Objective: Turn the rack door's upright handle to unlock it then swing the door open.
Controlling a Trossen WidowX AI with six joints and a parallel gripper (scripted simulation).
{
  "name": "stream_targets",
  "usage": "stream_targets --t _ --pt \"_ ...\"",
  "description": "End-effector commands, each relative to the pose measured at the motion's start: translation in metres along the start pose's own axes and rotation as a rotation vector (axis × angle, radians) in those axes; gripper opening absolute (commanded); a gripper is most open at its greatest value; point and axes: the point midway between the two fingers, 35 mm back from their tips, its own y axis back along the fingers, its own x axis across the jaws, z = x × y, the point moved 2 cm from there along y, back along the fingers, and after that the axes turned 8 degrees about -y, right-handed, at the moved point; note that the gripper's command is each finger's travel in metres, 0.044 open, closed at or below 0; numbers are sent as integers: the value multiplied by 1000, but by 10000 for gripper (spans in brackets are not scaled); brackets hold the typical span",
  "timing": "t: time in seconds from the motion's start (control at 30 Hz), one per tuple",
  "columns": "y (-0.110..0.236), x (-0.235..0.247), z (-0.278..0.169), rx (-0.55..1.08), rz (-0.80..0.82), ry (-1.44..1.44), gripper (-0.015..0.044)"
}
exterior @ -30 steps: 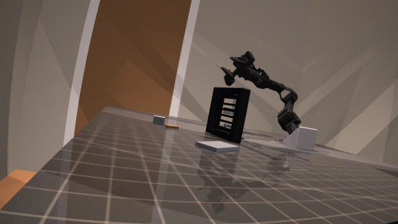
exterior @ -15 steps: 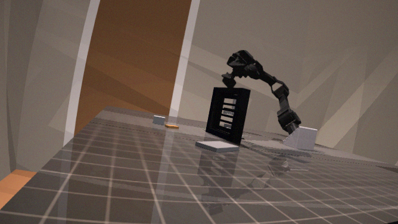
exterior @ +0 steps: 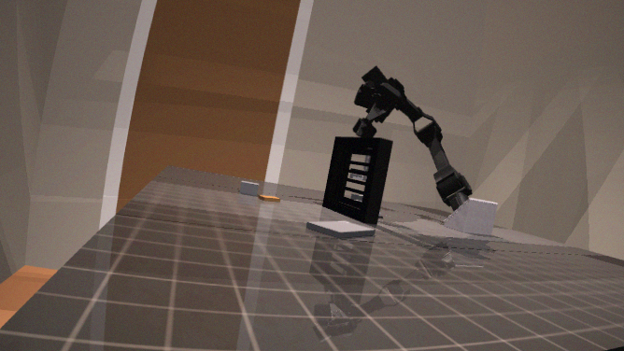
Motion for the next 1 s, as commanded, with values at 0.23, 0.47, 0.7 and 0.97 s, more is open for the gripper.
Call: stream_targets --t 0.23,0.47,0.7,0.97 --pt "-7 4 -19 185 -237 91 285" --pt "-6 5 -27 268 -394 177 285" --pt "-1 7 -30 323 -550 285 285" --pt "1 9 -30 336 -604 328 285"
